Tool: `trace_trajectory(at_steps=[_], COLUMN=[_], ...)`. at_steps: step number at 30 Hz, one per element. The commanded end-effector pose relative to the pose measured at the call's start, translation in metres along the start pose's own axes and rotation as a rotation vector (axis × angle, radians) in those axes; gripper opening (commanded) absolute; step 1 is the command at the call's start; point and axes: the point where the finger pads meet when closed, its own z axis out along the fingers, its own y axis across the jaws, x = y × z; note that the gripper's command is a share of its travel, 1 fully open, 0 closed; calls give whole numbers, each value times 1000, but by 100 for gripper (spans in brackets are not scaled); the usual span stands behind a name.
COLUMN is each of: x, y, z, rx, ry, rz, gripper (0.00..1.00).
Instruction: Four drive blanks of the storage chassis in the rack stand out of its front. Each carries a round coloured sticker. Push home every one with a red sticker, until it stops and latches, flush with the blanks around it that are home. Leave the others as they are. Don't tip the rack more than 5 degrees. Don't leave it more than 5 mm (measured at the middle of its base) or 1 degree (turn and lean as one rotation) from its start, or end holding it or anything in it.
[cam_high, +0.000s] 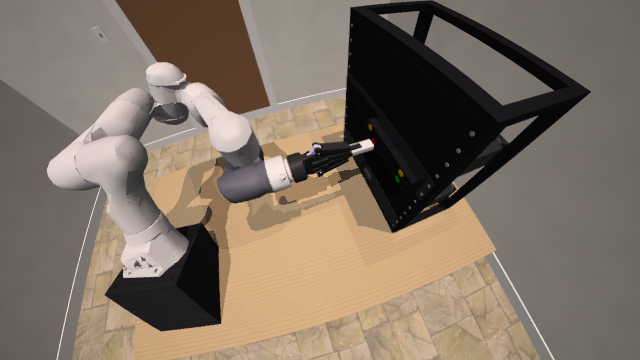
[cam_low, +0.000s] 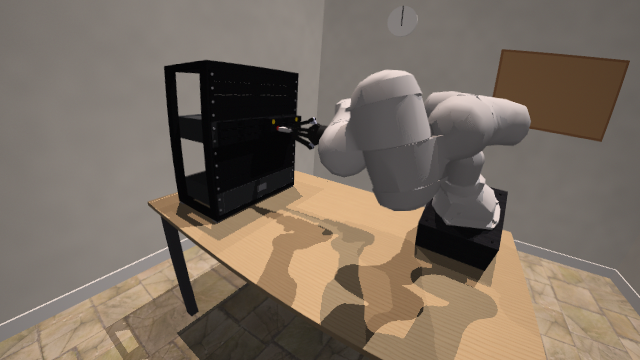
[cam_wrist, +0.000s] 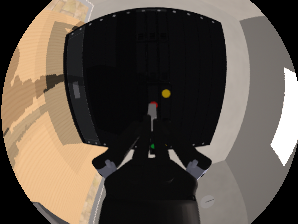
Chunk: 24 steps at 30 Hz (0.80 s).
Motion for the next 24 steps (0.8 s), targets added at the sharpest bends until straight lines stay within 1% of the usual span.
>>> trace_trajectory(at_steps=[1, 24], x=[-1, -1], y=[1, 4], z=[1, 1], rx=[0, 0], ry=[-1, -1], rz=[-4, -4], gripper=[0, 0])
